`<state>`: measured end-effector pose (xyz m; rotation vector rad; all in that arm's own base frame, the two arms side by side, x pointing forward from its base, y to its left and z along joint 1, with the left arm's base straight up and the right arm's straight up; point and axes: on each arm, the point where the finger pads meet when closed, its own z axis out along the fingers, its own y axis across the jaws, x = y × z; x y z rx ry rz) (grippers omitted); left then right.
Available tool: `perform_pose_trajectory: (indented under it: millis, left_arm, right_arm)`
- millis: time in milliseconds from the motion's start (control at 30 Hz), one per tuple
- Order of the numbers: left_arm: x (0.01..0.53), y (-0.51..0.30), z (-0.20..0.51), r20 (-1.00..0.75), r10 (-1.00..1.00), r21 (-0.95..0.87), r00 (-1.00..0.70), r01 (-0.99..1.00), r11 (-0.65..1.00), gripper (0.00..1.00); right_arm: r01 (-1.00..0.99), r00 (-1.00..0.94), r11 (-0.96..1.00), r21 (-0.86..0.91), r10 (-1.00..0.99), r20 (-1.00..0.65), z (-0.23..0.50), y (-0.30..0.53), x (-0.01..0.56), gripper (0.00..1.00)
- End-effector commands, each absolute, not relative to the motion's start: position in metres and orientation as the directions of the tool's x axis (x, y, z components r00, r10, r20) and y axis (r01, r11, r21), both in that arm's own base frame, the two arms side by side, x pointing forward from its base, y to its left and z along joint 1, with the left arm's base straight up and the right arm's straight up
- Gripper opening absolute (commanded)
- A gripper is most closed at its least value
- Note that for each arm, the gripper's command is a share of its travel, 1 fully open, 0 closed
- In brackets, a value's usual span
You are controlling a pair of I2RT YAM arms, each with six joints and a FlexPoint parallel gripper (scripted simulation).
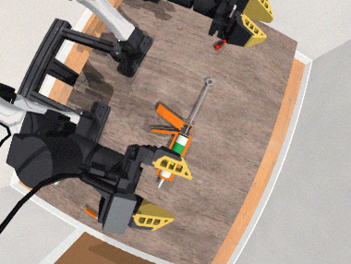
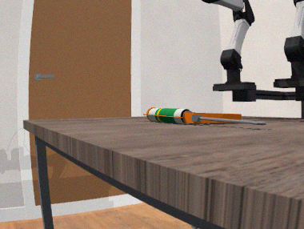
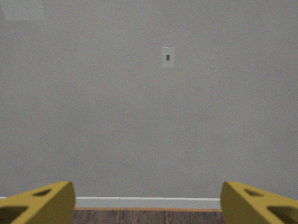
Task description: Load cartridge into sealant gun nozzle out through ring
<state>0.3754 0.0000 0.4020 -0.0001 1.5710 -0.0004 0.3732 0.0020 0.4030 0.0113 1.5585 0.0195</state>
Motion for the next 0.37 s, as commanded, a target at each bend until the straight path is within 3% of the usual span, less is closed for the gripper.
perform_pose_trajectory:
  millis: [0, 333]
  left_arm:
    - [0.3698, 0.0013, 0.3997, -1.000, 0.015, 0.015, -0.013, -0.004, 1.000, 0.52]
    - [0.3698, 0.0013, 0.3997, -1.000, 0.014, 0.014, -0.013, -0.004, 1.000, 0.52]
  right_arm:
    - [0.002, 0.005, 1.000, -0.004, -0.004, -1.000, 0.4062, -0.0003, 0.3762, 0.74]
    - [0.001, -0.014, 1.000, -0.006, -0.006, -1.000, 0.4008, 0.0000, 0.3766, 0.74]
